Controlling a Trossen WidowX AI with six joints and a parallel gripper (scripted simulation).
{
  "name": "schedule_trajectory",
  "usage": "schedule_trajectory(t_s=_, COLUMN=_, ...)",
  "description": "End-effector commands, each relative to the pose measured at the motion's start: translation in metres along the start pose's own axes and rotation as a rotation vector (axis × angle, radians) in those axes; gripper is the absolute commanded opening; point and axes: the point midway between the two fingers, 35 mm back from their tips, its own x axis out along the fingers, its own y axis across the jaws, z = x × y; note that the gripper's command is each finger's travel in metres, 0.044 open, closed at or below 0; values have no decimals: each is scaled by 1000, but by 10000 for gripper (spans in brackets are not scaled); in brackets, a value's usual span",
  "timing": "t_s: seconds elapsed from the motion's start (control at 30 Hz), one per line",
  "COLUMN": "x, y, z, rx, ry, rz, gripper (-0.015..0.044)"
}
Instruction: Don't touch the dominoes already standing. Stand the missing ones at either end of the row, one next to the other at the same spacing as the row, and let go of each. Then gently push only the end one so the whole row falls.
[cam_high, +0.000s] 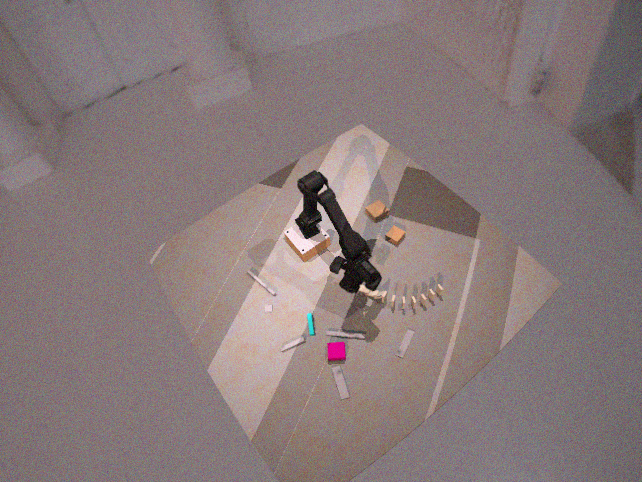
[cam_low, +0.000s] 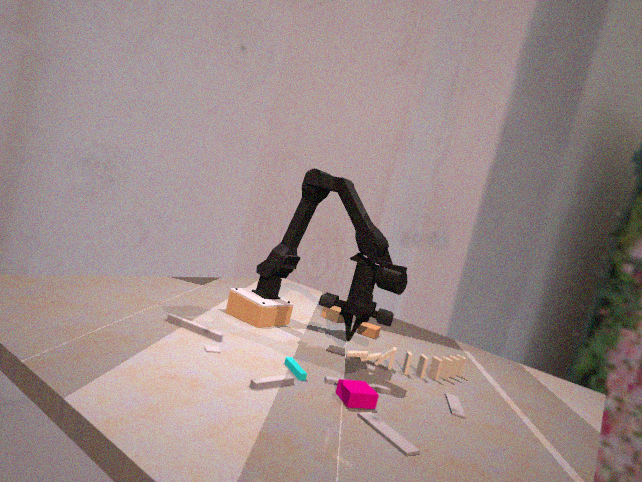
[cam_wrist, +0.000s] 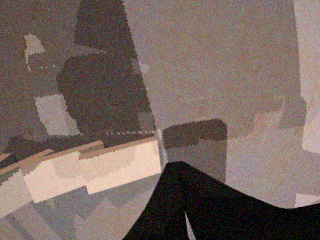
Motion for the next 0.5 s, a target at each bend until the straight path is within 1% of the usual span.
schedule_trajectory(t_s=0.0, x=-26, y=14, z=-1, rx=-3, ry=-10, rz=20, gripper=0)
schedule_trajectory(t_s=0.1, x=-40, y=21, z=-6, rx=1, ry=-4, rz=23, gripper=0)
schedule_trajectory(t_s=0.47, x=-41, y=22, z=-7, rx=1, ry=-3, rz=23, gripper=0)
